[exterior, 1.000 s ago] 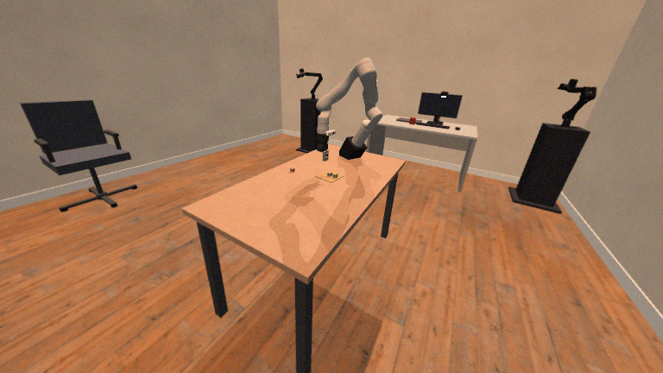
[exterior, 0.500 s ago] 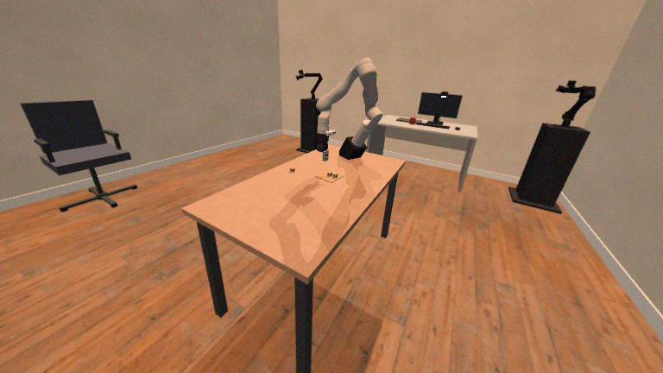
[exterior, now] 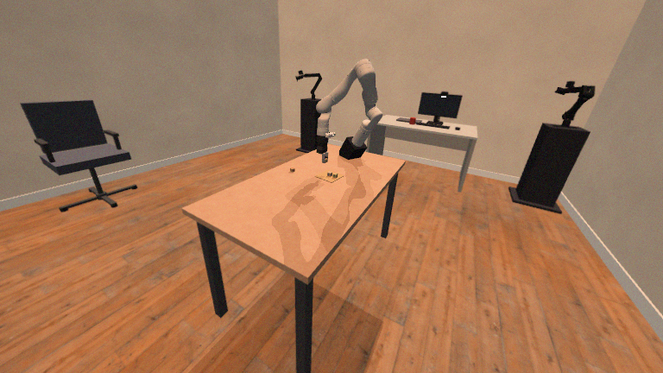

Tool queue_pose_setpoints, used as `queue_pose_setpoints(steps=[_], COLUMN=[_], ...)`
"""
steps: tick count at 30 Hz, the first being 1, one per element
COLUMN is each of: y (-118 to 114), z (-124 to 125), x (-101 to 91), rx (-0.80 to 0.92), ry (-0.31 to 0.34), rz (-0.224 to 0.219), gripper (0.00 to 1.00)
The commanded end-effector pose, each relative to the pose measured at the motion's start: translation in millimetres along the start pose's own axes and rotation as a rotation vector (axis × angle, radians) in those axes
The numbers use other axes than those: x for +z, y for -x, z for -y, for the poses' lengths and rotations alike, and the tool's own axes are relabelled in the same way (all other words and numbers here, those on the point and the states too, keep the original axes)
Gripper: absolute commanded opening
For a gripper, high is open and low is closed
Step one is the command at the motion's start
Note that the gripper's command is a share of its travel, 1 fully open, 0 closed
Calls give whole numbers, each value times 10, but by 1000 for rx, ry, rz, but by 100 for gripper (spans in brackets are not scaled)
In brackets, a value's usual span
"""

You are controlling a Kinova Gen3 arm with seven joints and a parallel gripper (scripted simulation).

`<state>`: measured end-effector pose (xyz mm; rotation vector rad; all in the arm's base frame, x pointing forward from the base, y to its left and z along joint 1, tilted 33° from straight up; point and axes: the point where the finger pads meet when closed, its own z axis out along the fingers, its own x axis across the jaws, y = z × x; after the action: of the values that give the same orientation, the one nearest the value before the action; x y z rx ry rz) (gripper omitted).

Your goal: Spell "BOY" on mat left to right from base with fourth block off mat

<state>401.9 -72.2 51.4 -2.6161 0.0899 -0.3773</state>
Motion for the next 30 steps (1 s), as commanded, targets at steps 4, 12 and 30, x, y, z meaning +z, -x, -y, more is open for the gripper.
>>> queue_pose_setpoints(steps=[4,12,30], y=[38,41,43], z=[-1,-11,-17], x=[166,549,821], rx=[4,4,4], ry=[-4,-4,-4], rz=[10,10,10], gripper=[49,49,49])
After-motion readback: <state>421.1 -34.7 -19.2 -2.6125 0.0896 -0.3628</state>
